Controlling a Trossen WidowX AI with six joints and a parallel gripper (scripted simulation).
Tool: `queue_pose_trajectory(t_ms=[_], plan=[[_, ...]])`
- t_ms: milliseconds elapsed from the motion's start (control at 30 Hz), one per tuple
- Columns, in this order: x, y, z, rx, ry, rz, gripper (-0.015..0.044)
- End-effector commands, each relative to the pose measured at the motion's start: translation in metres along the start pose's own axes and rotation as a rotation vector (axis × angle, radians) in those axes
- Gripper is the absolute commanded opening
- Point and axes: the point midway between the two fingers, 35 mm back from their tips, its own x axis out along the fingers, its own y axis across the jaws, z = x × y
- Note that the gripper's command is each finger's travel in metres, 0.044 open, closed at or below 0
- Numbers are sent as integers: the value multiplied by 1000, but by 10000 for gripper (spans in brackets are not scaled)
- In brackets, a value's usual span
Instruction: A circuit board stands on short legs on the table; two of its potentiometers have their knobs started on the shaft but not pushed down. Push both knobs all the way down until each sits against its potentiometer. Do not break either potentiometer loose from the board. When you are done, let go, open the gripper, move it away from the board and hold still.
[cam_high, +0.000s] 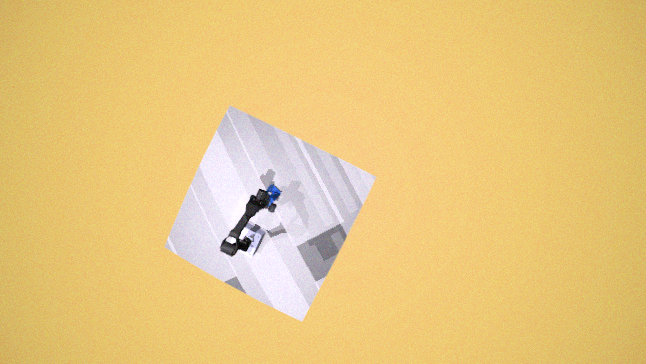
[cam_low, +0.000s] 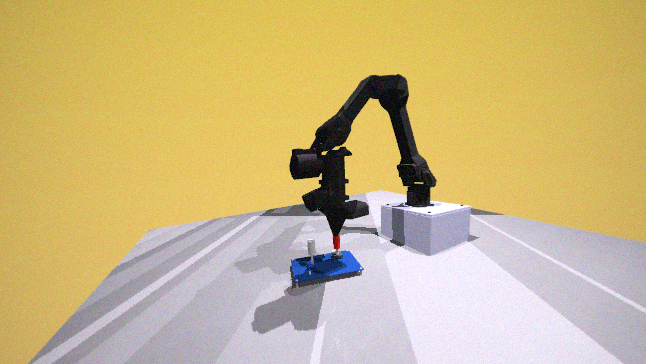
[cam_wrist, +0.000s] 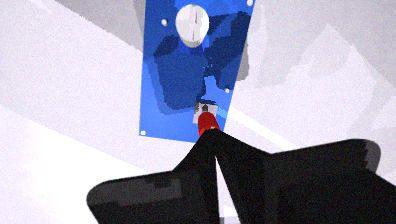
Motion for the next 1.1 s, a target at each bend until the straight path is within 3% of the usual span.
queue_pose_trajectory(t_ms=[0,1067], plan=[[2,0,-1,-4,2,3,0],[10,0,-1,-4,2,3,0]])
